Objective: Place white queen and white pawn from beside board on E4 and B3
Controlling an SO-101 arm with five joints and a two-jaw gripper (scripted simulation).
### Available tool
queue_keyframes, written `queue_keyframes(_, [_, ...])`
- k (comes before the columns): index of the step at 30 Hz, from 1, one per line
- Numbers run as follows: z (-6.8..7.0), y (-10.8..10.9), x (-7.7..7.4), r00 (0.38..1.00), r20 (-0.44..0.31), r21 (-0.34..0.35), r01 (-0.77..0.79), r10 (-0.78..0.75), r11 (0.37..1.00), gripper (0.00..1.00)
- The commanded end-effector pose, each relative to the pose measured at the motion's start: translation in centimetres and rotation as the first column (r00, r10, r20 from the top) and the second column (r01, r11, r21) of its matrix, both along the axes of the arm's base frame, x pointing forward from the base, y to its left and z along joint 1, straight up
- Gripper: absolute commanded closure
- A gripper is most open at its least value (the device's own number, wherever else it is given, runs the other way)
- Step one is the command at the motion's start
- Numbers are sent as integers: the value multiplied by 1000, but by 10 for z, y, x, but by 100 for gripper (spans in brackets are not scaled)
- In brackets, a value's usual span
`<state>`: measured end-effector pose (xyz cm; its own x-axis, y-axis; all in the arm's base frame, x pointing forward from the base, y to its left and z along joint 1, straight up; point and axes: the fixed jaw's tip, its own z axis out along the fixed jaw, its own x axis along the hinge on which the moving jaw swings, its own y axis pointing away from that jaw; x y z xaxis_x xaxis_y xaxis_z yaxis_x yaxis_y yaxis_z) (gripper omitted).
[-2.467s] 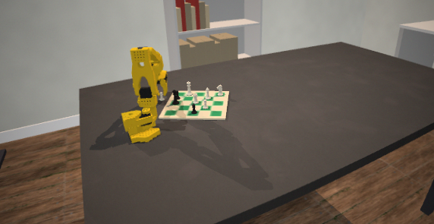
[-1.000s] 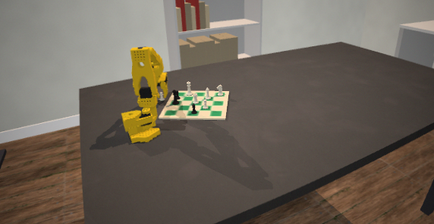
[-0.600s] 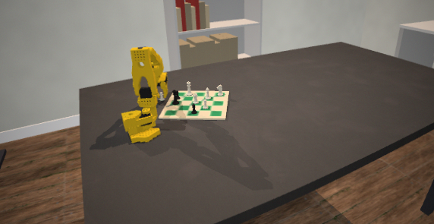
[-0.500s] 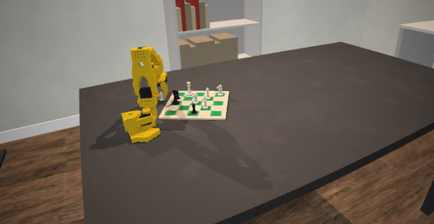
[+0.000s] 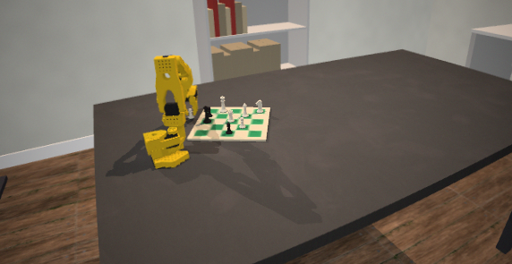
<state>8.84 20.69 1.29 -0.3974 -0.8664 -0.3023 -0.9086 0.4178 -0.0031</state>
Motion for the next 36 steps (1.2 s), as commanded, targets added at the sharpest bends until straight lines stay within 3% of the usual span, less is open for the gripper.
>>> queue_keyframes(1, [-4, -4, 0, 1000, -10, -19, 9, -9, 1000, 91])
queue_keyframes(22, [-4, -4, 0, 1000, -10, -19, 9, -9, 1000, 99])
queue_keyframes(36, [-4, -4, 0, 1000, -10, -19, 9, -9, 1000, 100])
